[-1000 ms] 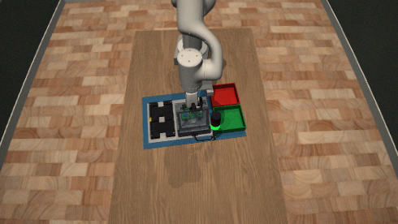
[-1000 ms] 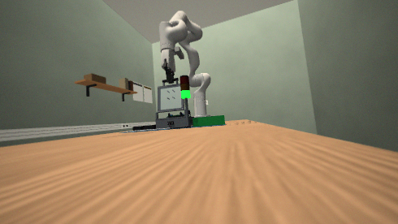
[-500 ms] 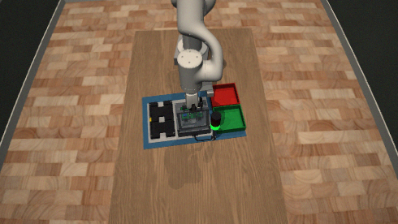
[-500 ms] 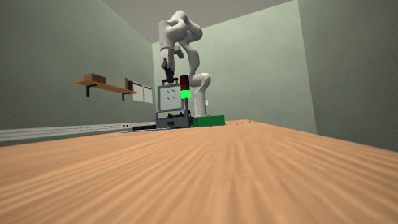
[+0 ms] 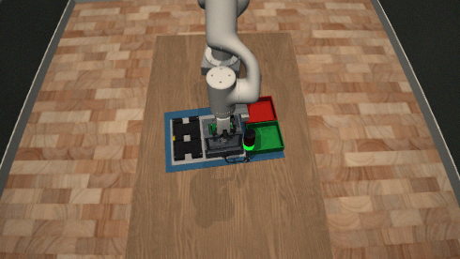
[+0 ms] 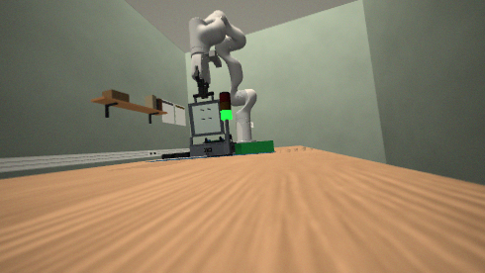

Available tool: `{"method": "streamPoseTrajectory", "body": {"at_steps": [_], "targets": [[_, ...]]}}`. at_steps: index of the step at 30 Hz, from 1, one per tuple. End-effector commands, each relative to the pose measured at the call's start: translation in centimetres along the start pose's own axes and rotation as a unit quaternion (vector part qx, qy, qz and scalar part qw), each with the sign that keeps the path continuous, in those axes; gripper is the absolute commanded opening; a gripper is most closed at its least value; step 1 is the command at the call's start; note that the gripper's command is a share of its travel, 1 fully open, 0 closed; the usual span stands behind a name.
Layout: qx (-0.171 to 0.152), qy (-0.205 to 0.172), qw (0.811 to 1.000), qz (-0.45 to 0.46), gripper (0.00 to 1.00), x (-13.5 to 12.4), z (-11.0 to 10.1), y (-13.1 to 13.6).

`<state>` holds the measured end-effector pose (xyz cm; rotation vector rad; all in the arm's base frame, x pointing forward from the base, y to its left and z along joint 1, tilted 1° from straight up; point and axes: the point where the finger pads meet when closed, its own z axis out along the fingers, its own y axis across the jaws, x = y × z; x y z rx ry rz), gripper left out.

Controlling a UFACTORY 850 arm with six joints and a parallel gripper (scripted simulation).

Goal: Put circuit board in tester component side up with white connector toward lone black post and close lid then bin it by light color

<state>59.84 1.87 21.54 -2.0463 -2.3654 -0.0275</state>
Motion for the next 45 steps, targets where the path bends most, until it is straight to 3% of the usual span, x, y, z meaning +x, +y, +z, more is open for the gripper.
{"method": "streamPoseTrajectory", "body": {"at_steps": [1, 14, 15, 45], "targets": [[-0.001, 0.000, 1.000, 0.000, 0.00, -0.01, -0.02, 1.00], [-0.001, 0.000, 1.000, 0.000, 0.00, -0.01, 0.01, 1.31], [-0.001, 0.000, 1.000, 0.000, 0.52, -0.01, 0.01, 1.31], [-0.001, 0.000, 1.000, 0.000, 0.52, -0.01, 0.01, 1.31]]}}
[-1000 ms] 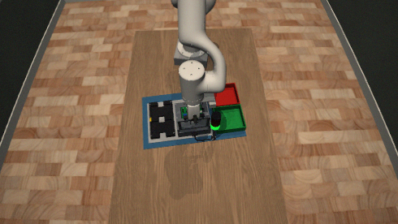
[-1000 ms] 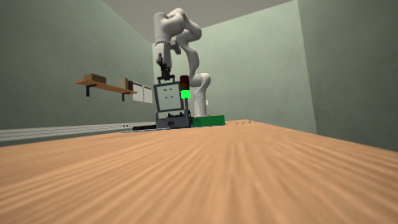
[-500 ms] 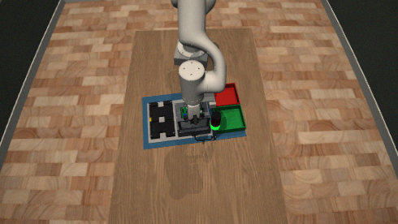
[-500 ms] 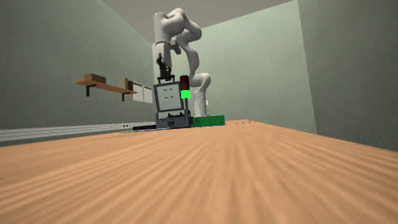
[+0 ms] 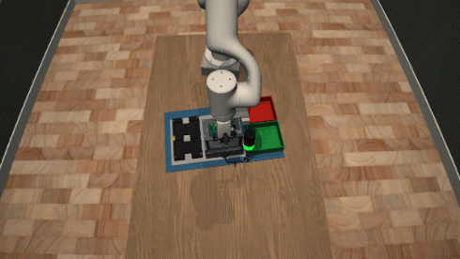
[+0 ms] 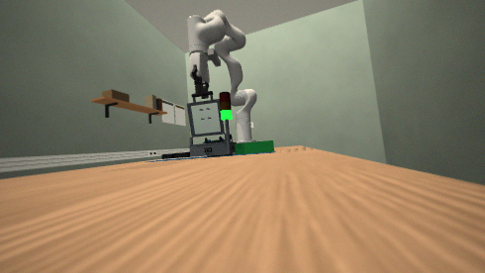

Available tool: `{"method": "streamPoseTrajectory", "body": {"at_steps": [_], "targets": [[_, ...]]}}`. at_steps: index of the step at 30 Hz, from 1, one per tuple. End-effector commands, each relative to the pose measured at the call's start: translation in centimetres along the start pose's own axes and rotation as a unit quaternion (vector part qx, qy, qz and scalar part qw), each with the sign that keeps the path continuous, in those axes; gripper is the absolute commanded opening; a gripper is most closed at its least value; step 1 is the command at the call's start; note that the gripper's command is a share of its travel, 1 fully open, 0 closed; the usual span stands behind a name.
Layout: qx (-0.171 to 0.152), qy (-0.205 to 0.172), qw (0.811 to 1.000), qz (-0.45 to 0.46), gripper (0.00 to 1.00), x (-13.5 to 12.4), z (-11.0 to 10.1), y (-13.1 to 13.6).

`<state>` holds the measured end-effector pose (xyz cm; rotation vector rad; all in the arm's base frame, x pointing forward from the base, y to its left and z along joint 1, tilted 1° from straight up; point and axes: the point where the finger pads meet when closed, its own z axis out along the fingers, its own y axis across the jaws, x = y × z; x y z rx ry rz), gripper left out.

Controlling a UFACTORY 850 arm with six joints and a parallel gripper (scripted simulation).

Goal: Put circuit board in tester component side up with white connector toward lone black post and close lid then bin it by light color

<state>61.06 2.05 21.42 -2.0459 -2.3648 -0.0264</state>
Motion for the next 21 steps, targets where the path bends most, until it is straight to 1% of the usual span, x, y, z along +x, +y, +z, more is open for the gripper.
{"method": "streamPoseTrajectory", "body": {"at_steps": [1, 7, 13, 15, 21], "targets": [[-0.001, 0.000, 1.000, 0.000, 0.52, 0.0, -0.1, 0.1], [-0.001, 0.000, 1.000, 0.000, 0.52, 0.0, -0.3, 0.1], [-0.001, 0.000, 1.000, 0.000, 0.52, 0.0, -1.6, 0.1], [-0.001, 0.000, 1.000, 0.000, 0.52, 0.0, -1.6, 0.1], [-0.001, 0.000, 1.000, 0.000, 0.52, 0.0, -3.8, 0.1]]}}
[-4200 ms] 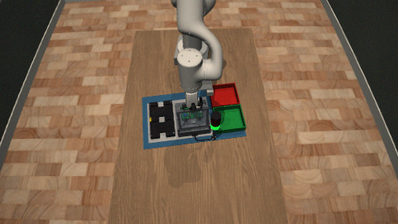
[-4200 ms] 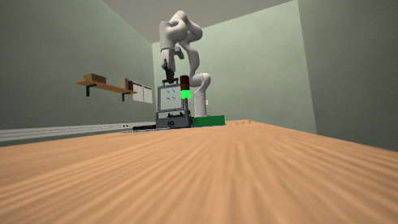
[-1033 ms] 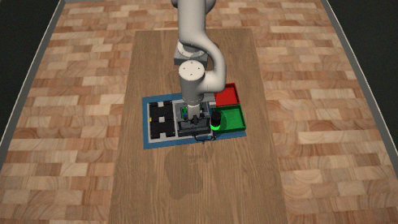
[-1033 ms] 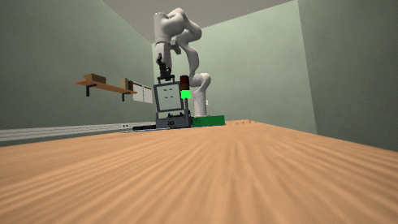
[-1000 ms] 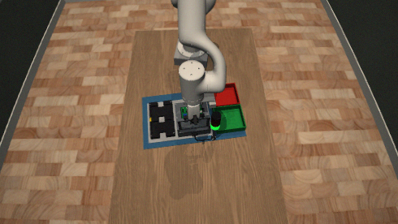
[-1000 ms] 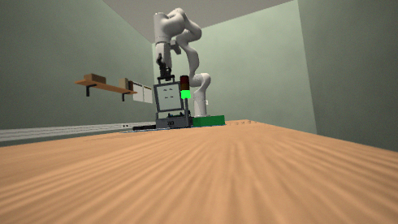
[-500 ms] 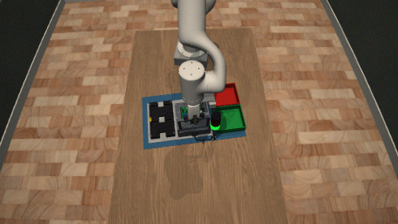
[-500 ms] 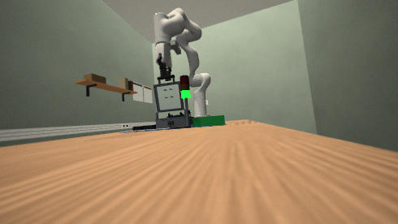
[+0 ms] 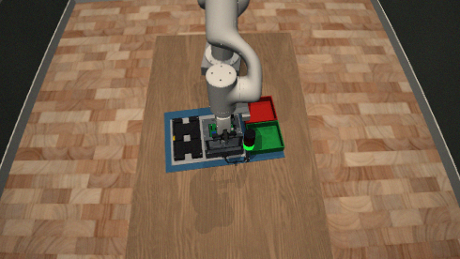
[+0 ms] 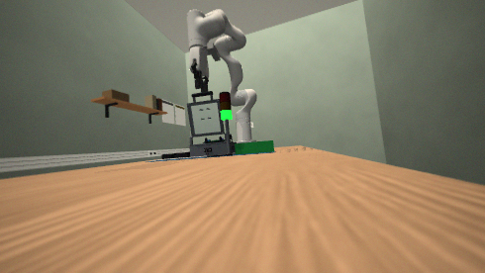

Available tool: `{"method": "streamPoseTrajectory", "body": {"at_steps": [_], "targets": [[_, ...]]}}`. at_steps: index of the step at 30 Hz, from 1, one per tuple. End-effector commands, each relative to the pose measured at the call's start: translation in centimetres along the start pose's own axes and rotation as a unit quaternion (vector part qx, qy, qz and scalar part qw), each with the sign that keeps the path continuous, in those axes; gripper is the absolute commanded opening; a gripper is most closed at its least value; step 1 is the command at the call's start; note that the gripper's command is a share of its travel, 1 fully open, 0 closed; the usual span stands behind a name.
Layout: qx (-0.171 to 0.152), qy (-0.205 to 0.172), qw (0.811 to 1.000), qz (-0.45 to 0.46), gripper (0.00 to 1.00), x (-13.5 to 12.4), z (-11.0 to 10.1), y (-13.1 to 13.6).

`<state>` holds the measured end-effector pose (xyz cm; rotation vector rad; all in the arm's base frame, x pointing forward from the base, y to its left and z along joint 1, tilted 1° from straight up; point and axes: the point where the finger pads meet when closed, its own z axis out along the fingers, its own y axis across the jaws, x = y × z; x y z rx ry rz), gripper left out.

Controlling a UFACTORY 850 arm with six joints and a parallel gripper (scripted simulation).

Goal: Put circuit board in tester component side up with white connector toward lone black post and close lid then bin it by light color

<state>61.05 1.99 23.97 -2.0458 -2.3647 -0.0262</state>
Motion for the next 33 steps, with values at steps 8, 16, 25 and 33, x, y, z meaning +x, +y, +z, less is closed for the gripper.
{"method": "streamPoseTrajectory", "body": {"at_steps": [8, 16, 25, 33], "targets": [[-0.001, 0.000, 1.000, 0.000, 0.52, 0.0, -2.9, 0.1], [-0.001, 0.000, 1.000, 0.000, 1.00, 0.0, -3.0, 0.1], [-0.001, 0.000, 1.000, 0.000, 1.00, 0.0, -3.0, 0.0], [-0.001, 0.000, 1.000, 0.000, 1.00, 0.0, -3.0, -1.2]]}}
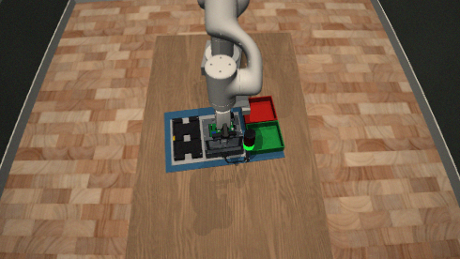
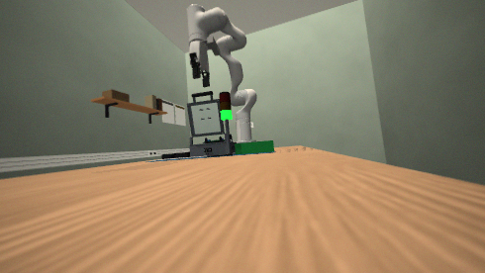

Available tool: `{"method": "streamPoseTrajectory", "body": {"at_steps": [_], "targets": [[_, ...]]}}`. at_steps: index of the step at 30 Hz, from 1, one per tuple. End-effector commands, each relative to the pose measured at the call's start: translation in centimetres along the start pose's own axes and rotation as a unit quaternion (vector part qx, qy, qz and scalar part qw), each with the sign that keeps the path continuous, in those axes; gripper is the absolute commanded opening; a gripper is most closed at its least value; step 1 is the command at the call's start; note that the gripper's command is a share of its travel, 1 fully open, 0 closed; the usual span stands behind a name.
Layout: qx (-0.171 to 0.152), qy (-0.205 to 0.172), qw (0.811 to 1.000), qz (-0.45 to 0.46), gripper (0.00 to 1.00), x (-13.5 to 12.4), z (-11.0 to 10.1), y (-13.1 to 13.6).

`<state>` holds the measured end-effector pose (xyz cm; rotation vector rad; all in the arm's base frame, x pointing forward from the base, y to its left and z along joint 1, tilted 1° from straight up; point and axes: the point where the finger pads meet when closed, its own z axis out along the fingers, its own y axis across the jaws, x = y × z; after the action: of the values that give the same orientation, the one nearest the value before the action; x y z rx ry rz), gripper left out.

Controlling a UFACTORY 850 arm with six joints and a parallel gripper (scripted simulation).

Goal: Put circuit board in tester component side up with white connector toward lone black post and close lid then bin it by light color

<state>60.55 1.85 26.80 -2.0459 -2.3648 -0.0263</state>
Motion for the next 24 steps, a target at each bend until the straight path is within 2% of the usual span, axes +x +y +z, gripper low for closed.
{"method": "streamPoseTrajectory", "body": {"at_steps": [1, 10, 12, 19, 24], "targets": [[-0.001, 0.000, 1.000, 0.000, 1.00, 0.0, -0.1, -1.0], [-0.001, 0.000, 1.000, 0.000, 1.00, 0.0, -0.1, -6.4], [-0.001, 0.000, 1.000, 0.000, 1.00, 0.0, -0.1, -6.4], [-0.001, 0.000, 1.000, 0.000, 1.00, 0.0, -0.1, -10.7], [-0.001, 0.000, 1.000, 0.000, 1.00, 0.0, -0.1, -12.4]]}}
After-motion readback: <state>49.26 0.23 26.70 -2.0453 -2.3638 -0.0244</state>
